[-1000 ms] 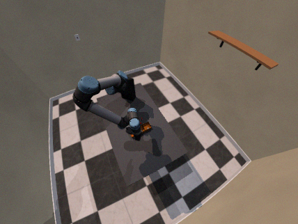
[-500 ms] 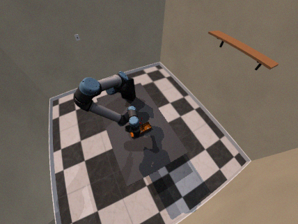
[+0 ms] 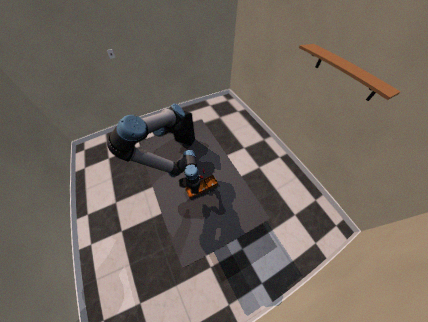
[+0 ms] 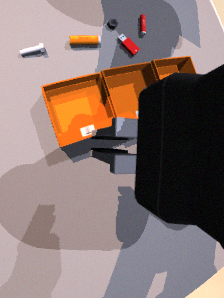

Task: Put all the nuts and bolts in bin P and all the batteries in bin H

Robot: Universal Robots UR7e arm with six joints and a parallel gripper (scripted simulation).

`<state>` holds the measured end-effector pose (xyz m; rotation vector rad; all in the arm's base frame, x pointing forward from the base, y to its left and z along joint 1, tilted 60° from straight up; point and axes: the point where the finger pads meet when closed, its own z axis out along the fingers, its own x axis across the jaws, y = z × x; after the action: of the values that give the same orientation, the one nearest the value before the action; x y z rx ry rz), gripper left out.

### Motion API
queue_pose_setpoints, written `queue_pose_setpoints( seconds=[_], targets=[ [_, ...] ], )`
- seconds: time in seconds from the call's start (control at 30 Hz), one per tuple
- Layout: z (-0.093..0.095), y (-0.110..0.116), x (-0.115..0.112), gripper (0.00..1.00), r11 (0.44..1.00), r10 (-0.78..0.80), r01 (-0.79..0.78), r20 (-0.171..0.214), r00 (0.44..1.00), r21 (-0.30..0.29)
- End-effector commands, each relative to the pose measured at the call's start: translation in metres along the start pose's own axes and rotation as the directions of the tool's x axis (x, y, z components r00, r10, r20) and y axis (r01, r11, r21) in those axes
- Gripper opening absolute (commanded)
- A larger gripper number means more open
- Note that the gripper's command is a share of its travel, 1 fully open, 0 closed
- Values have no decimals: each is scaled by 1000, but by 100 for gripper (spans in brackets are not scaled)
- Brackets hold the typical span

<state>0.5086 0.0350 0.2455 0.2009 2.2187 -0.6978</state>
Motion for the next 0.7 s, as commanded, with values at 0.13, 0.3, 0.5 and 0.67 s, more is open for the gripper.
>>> queue_pose_setpoints(
  seconds=[0.13, 0.3, 0.5, 0.67],
  targets=[
    [32, -12, 42, 31, 980, -197, 197, -3, 980, 6],
    [32, -11, 42, 31, 968, -249, 249, -13, 968, 9],
    [32, -11, 42, 31, 950, -313, 313, -21, 950, 11],
    [32, -12, 42, 31, 930, -368, 368, -26, 929, 12]
  ],
)
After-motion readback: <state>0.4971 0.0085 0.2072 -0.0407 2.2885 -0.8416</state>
